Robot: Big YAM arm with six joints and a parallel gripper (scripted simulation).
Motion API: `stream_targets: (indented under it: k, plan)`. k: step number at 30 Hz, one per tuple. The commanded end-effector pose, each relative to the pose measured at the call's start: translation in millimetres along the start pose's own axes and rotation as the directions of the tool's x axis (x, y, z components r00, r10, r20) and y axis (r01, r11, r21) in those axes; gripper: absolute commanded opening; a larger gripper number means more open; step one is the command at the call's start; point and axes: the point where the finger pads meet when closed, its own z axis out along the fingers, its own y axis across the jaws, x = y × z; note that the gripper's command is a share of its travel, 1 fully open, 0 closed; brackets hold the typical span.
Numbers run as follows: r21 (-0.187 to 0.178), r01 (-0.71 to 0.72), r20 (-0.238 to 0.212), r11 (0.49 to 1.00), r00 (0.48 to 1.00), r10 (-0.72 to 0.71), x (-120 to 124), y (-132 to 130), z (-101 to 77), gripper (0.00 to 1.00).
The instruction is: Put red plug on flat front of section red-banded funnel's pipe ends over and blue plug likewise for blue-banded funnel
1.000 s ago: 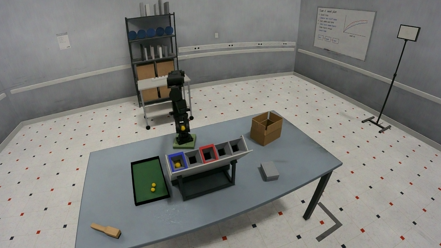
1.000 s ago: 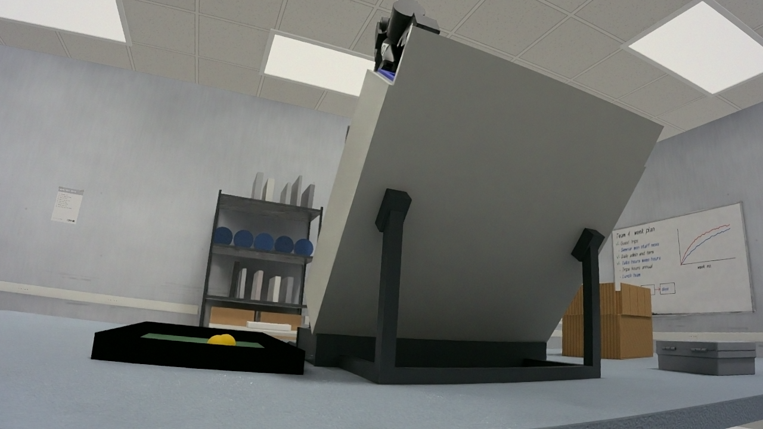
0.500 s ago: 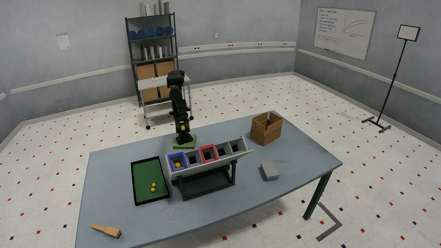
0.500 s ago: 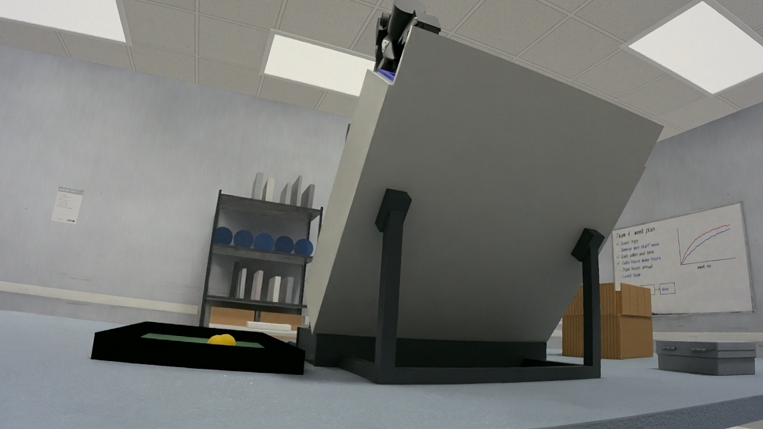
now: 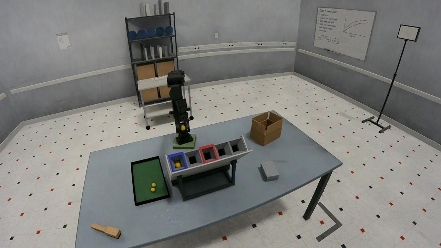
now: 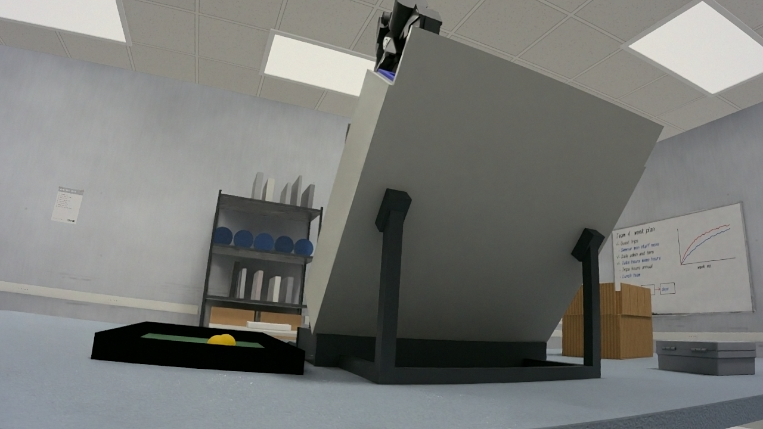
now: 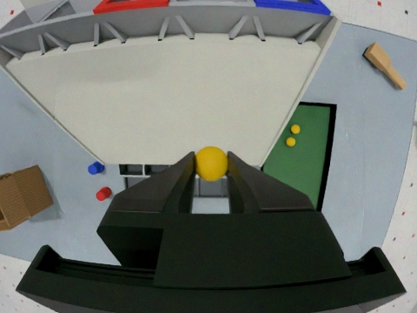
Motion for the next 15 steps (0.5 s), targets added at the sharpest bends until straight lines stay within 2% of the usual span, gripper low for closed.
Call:
stream_targets:
  k: [1,11,15]
  plan:
    - [0.005,-0.002,0.049,1.000,0.999,0.001,-51,0,0.1,0.00]
    - [0.003,0.000,0.044,1.000,0.999,0.000,-140,0,37.6,0.00]
    - [0.004,-0.001,0.046,1.000,0.999,0.000,-143,0,38.3,0.00]
